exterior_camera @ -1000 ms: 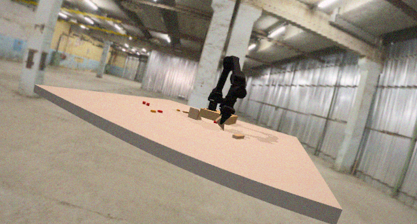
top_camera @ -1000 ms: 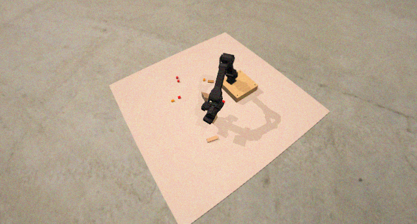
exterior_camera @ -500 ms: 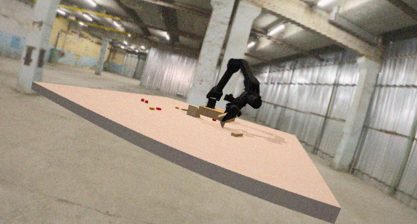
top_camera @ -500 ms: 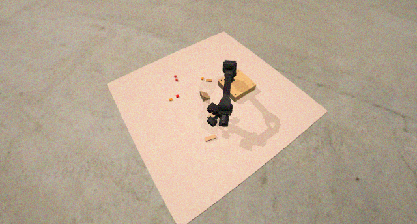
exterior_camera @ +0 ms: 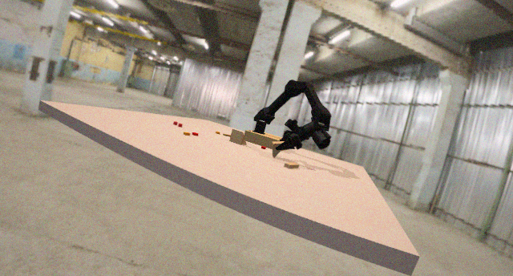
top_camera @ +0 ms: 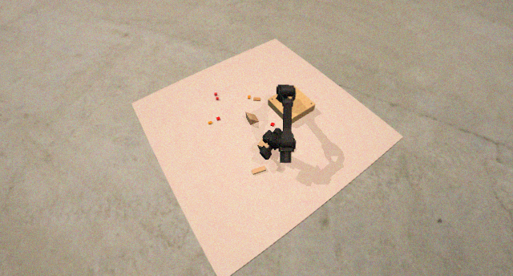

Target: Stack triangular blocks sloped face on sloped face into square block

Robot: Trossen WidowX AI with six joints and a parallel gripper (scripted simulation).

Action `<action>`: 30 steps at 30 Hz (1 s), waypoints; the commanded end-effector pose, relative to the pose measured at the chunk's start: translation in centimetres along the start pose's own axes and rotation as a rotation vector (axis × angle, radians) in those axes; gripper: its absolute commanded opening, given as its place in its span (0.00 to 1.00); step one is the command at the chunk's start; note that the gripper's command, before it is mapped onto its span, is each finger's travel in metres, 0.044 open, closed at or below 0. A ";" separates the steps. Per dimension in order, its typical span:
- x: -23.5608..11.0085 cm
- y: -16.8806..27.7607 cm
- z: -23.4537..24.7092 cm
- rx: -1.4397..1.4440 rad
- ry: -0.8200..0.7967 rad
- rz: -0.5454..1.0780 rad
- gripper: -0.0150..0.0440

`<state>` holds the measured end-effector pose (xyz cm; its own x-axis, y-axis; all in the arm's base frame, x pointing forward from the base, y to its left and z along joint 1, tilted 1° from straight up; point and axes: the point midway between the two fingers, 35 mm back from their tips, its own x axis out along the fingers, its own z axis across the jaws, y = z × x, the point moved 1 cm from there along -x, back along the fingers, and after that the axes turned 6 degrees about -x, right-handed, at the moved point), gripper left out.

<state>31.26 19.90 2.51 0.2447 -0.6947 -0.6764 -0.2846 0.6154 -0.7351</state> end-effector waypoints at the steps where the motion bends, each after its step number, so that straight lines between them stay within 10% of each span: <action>1: 0.1 0.0 0.0 -0.001 0.007 0.011 0.48; 13: 0.1 0.0 0.0 -0.001 0.007 0.011 1.00; 23: -0.1 -0.2 0.0 -0.001 0.005 0.012 1.00; 30: -6.4 -7.4 -1.0 -0.011 -0.052 0.030 1.00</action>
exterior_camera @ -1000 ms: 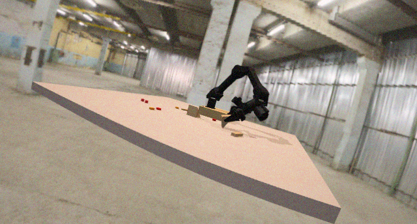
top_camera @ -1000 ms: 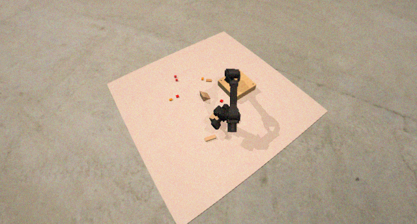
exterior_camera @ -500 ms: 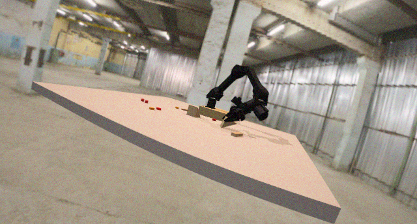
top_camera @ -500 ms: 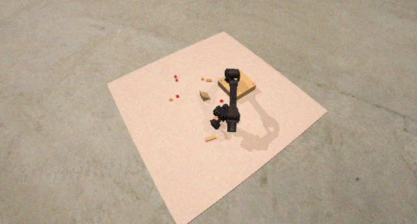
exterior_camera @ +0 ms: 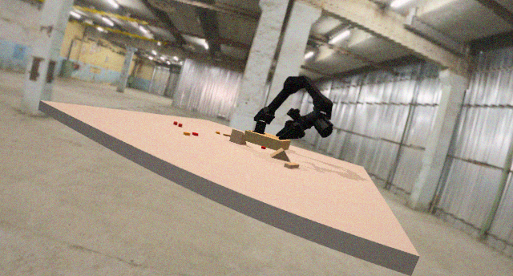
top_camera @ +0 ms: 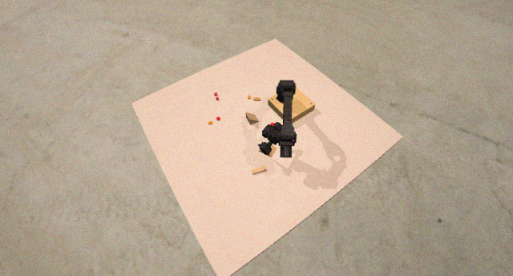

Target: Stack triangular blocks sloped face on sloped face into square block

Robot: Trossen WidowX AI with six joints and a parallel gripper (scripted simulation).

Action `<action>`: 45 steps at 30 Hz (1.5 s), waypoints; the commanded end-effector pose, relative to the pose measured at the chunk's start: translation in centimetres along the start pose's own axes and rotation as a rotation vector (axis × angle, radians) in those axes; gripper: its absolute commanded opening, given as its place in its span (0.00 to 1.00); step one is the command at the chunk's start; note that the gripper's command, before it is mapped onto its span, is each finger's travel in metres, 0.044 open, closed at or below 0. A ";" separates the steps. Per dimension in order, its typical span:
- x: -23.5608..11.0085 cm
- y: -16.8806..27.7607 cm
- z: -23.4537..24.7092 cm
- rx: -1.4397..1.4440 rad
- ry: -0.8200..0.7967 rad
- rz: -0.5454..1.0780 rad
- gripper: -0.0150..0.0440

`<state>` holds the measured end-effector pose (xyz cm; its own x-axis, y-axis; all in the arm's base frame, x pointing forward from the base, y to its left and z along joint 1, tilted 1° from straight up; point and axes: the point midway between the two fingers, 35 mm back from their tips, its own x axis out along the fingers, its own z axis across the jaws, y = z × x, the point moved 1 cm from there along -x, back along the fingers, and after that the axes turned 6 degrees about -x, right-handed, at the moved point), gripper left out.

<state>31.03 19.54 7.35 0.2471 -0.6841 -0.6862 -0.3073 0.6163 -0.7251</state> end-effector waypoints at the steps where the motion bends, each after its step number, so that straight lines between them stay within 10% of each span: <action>1: -3.5 -3.8 -0.6 0.010 -0.047 0.017 1.00; 10: -1.8 -3.5 -0.7 0.003 0.014 0.131 1.00; 18: 4.6 -2.7 -1.9 -0.103 0.199 0.851 1.00; 26: 7.3 -5.8 -0.8 -0.001 -0.141 1.537 1.00; 45: 7.6 -3.9 0.0 0.018 -0.191 1.576 1.00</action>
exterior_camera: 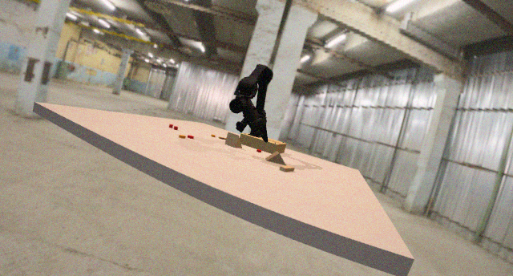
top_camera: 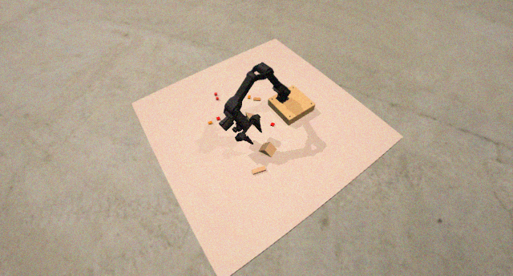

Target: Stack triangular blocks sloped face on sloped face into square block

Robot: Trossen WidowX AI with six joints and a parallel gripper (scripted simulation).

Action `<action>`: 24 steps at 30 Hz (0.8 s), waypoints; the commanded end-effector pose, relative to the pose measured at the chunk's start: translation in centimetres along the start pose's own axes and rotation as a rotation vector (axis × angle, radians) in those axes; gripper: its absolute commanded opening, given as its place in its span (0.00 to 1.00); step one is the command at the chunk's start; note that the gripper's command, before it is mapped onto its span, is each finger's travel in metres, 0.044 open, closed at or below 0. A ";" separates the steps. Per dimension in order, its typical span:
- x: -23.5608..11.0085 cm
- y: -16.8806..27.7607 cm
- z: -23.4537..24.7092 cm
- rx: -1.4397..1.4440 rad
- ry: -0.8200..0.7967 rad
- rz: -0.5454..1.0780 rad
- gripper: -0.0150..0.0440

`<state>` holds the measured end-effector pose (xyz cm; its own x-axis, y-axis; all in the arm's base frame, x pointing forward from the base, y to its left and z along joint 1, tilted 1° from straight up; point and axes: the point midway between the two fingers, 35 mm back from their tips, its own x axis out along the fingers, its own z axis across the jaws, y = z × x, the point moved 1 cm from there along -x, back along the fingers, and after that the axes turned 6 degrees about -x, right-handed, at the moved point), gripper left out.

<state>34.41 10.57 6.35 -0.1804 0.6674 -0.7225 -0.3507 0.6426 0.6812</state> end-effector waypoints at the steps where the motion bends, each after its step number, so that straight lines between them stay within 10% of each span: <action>1: 3.0 0.1 0.1 0.003 0.003 0.012 1.00; 8: 9.4 0.5 -0.1 0.003 0.003 0.019 1.00; 24: 9.3 0.3 -0.2 -0.001 0.004 0.015 0.91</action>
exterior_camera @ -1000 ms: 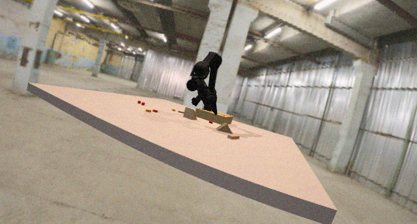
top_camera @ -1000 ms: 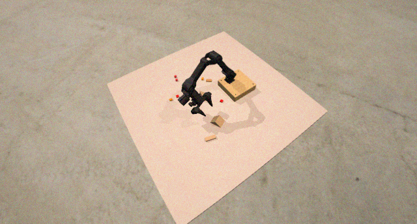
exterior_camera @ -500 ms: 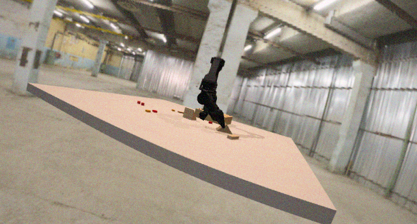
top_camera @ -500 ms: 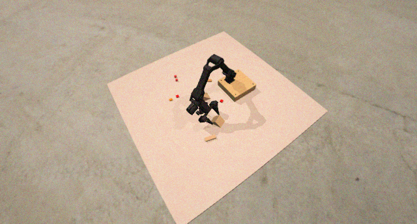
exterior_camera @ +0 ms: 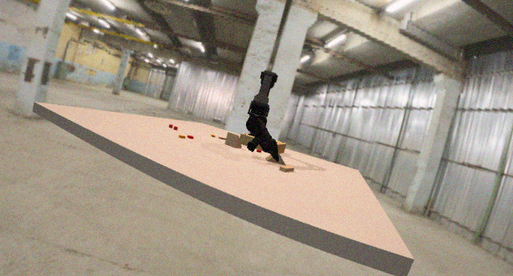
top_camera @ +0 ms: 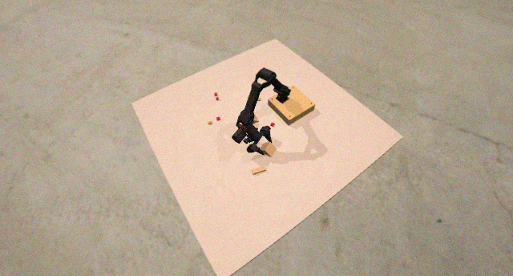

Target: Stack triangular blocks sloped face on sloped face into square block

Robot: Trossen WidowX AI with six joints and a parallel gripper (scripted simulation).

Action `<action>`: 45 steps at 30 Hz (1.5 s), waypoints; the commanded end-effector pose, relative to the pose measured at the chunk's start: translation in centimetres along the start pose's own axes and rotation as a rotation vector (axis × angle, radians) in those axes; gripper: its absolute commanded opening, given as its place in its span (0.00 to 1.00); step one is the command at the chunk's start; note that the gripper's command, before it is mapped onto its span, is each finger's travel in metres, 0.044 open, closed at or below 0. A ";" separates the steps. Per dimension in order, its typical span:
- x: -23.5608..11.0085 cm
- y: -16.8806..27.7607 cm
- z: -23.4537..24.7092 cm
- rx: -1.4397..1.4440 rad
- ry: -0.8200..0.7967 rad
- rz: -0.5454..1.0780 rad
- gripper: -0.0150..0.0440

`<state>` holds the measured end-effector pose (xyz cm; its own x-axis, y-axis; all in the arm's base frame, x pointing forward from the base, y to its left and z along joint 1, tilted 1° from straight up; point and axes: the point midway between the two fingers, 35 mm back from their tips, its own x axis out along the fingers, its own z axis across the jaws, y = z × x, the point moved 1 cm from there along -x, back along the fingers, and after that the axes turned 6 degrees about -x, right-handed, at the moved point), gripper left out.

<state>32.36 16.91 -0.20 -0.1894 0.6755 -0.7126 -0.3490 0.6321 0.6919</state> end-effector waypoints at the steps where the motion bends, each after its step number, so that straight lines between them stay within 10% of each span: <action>1: 0.0 0.0 0.0 0.000 0.000 0.000 0.87; 11: 0.0 0.0 0.0 0.000 0.000 0.000 0.69; 21: -1.8 1.7 0.5 0.000 -0.001 0.000 0.25; 45: -6.8 6.8 0.8 -0.016 0.007 -0.013 0.25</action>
<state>32.03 16.84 9.48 -0.1896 0.6746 -0.7134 -0.3490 0.6328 0.6911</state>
